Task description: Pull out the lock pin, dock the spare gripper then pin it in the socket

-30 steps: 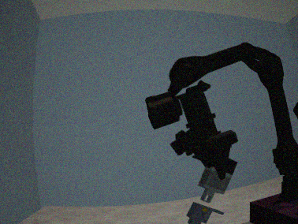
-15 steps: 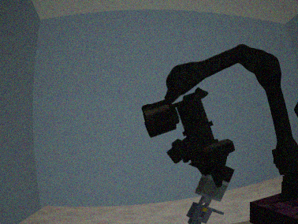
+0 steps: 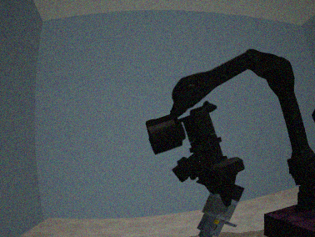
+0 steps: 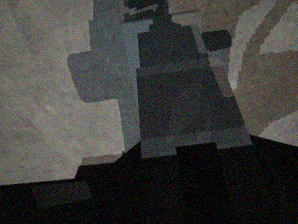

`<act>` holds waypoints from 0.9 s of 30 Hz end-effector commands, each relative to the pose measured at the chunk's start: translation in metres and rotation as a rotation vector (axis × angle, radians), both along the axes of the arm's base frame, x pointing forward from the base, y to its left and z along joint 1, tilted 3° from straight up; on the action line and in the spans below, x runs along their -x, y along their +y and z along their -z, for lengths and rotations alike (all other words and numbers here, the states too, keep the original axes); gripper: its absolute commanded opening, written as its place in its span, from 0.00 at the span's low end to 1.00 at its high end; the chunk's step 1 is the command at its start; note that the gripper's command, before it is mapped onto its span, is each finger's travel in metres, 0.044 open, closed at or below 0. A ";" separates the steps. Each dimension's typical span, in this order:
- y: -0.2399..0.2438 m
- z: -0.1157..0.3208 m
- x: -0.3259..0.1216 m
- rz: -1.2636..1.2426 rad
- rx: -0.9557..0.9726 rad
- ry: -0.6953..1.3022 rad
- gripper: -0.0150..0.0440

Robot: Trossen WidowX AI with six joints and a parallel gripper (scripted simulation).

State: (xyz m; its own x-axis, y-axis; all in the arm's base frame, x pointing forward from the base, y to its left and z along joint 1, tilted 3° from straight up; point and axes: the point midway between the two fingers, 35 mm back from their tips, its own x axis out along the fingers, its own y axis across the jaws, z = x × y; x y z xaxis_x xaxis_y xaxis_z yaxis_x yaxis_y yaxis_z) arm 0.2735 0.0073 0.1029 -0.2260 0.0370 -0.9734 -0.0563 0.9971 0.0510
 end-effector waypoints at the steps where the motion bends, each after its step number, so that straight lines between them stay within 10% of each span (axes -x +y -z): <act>1: 0.001 0.003 -0.002 0.005 -0.002 -0.002 0.25; 14: 0.000 0.002 0.000 0.001 0.000 0.002 0.25; 27: 0.000 0.002 0.000 0.001 0.000 0.002 0.83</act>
